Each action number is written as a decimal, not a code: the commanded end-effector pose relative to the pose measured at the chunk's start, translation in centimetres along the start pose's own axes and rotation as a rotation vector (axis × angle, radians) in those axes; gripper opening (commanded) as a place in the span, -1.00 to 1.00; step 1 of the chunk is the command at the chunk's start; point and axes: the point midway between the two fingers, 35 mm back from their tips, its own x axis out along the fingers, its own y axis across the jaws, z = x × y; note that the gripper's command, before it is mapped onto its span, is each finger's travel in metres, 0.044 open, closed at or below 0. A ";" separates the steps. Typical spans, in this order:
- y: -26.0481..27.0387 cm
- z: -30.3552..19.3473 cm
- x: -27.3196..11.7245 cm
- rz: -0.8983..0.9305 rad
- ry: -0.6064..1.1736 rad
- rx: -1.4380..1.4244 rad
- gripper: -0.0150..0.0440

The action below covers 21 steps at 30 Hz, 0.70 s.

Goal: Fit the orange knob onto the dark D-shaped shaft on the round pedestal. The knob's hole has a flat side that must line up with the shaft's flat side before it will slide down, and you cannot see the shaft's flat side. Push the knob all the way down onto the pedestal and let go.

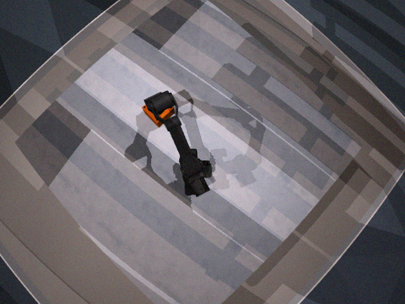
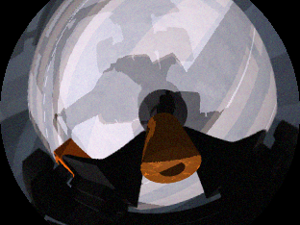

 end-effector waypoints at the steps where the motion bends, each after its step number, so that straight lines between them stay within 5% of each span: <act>1: -0.1 0.0 -0.5 -0.011 -0.001 -0.091 -0.49; 21: -0.6 0.2 -0.1 -0.012 -0.001 -0.091 -0.49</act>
